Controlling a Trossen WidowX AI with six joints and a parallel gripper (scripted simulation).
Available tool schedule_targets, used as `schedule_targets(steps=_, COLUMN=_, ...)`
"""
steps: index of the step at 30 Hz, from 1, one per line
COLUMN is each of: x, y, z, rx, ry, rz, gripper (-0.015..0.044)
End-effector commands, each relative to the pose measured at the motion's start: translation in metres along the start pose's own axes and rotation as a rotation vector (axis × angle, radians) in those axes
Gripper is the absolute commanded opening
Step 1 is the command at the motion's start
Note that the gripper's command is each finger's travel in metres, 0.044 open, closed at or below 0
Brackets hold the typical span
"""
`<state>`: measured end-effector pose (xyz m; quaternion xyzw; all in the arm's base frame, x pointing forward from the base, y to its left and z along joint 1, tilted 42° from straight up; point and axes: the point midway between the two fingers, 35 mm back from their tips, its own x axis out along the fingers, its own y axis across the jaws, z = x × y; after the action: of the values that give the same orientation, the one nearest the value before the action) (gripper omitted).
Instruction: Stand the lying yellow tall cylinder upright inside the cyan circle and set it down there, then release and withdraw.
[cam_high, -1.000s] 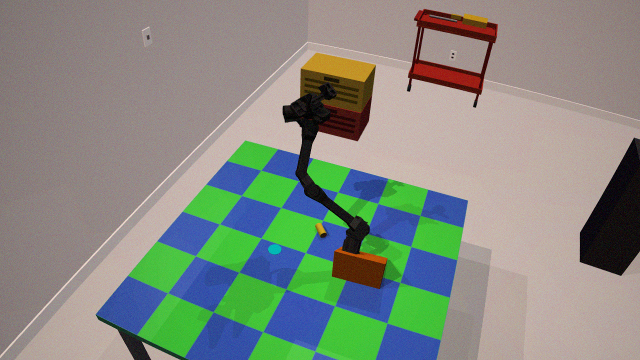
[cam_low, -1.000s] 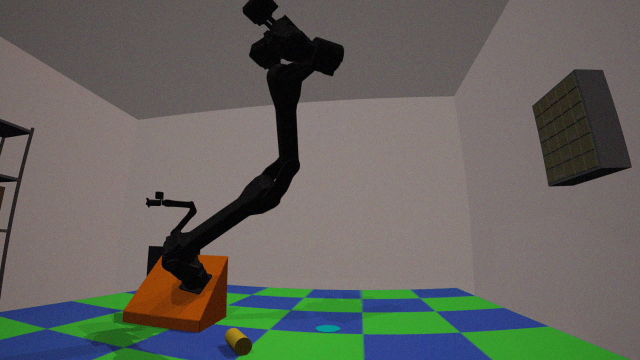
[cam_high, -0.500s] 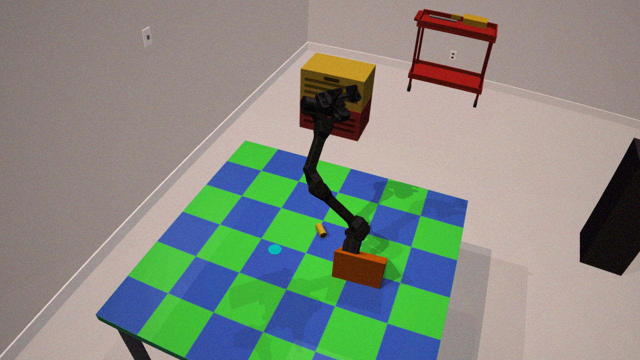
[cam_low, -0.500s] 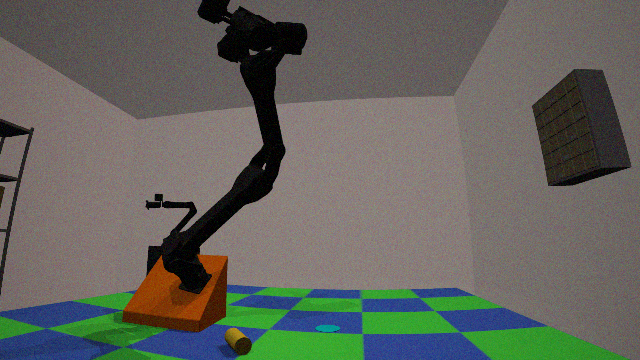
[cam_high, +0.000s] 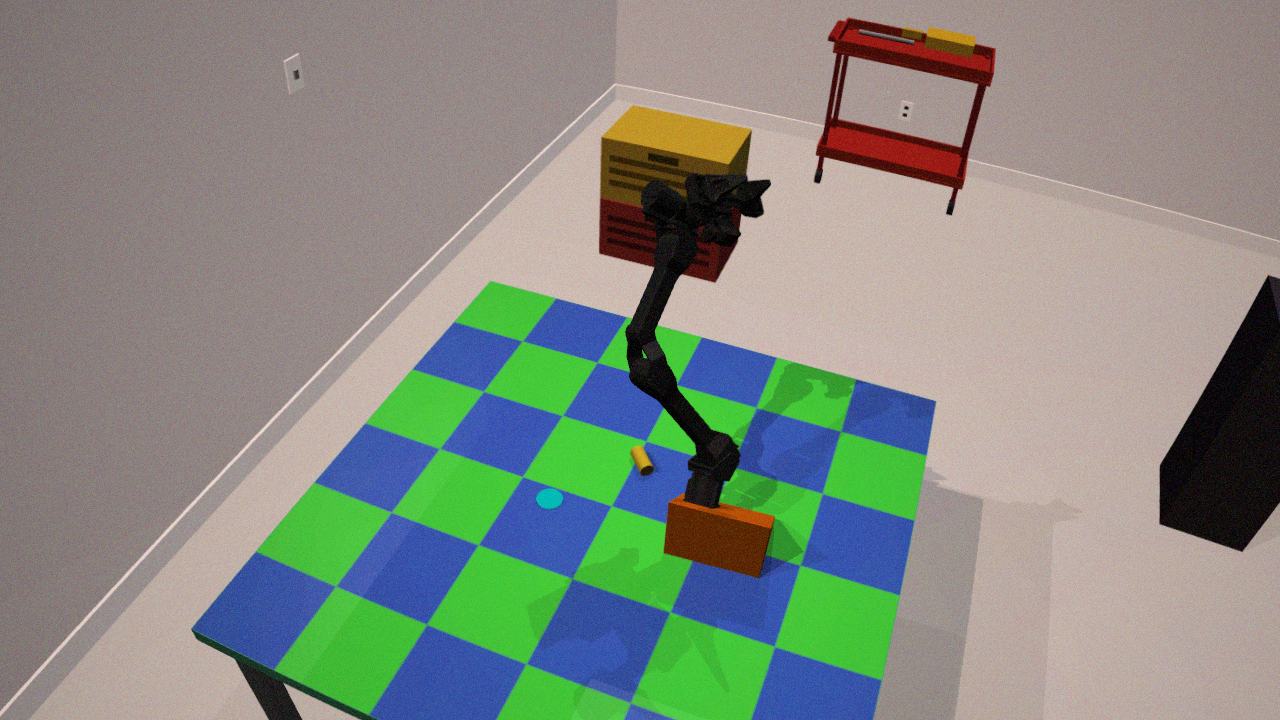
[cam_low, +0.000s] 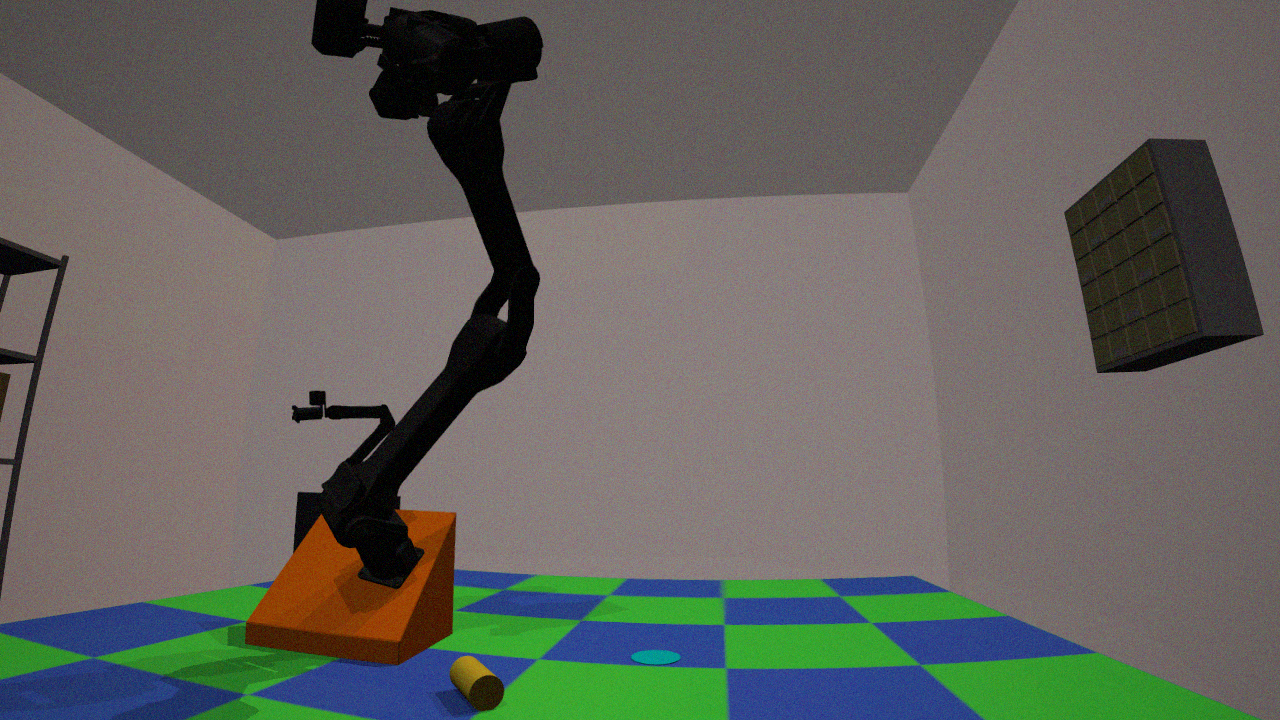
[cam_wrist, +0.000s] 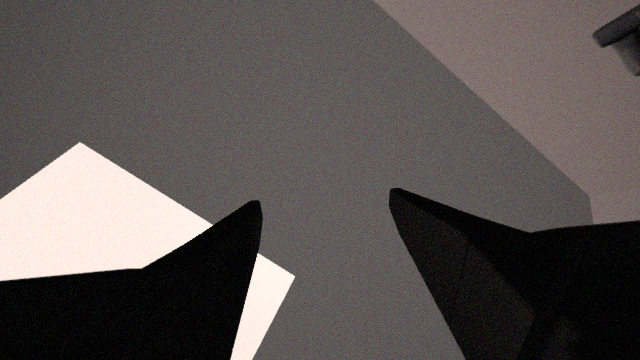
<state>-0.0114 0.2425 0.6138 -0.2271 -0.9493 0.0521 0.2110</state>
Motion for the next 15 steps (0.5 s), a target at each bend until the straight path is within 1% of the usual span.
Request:
schedule_targets(steps=1, x=0.008, y=-0.023, z=0.005, rx=-0.060, ry=-0.003, rz=-0.063, gripper=0.0309)
schedule_targets(steps=15, x=0.026, y=-0.107, z=0.025, rx=-0.246, ry=0.003, rz=-0.310, gripper=0.0309)
